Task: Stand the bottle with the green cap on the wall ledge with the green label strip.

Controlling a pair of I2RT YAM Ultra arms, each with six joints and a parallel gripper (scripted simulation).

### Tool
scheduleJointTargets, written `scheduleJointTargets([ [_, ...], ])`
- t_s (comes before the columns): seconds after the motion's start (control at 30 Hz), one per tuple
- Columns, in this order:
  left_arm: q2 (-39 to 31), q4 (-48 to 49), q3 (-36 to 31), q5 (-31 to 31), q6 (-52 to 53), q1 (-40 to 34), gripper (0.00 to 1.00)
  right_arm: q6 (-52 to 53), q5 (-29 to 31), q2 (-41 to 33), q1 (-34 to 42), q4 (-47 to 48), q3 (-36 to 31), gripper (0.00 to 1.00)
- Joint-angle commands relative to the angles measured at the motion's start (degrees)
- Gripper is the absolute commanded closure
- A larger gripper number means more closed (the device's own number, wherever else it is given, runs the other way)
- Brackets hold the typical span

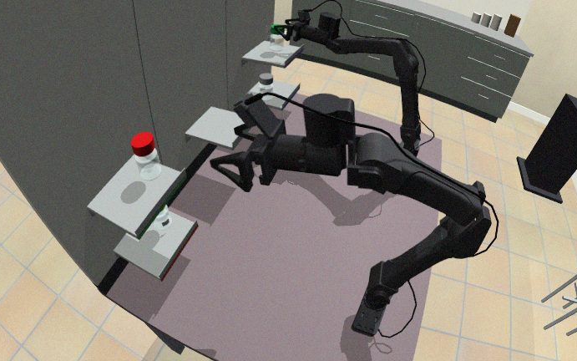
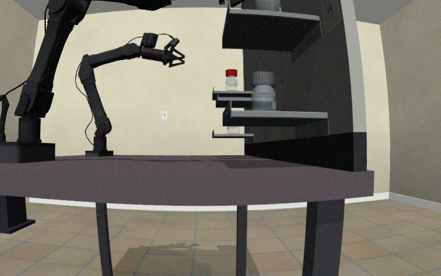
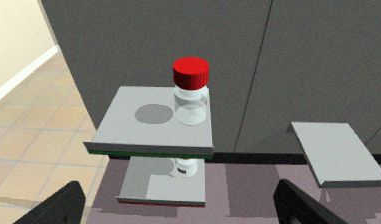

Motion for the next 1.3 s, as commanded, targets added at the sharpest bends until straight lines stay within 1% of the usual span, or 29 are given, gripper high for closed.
scheduleJointTargets([
  [0.0,-0.3,0.5,1.8,0.2,0.3,0.3,0.00,1.1,-0.6,-3.9,-0.8,7.9,-4.3,0.06],
  [0.23,-0.3,0.5,1.8,0.2,0.3,0.3,0.00,1.8,0.1,-5.5,-1.0,14.9,-14.1,0.06],
  [0.3,-0.3,0.5,1.8,0.2,0.3,0.3,0.00,1.8,0.1,-5.5,-1.0,14.9,-14.1,0.06],
  [0.47,-0.3,0.5,1.8,0.2,0.3,0.3,0.00,1.9,0.4,-5.8,-1.0,15.6,-17.0,0.06],
  [0.97,-0.3,0.5,1.8,0.2,0.3,0.3,0.00,1.5,0.1,-5.3,-0.8,15.6,-16.6,0.06],
  [1.27,-0.3,0.5,1.8,0.2,0.3,0.3,0.00,1.7,0.7,-3.3,-0.5,11.6,-11.1,0.06],
])
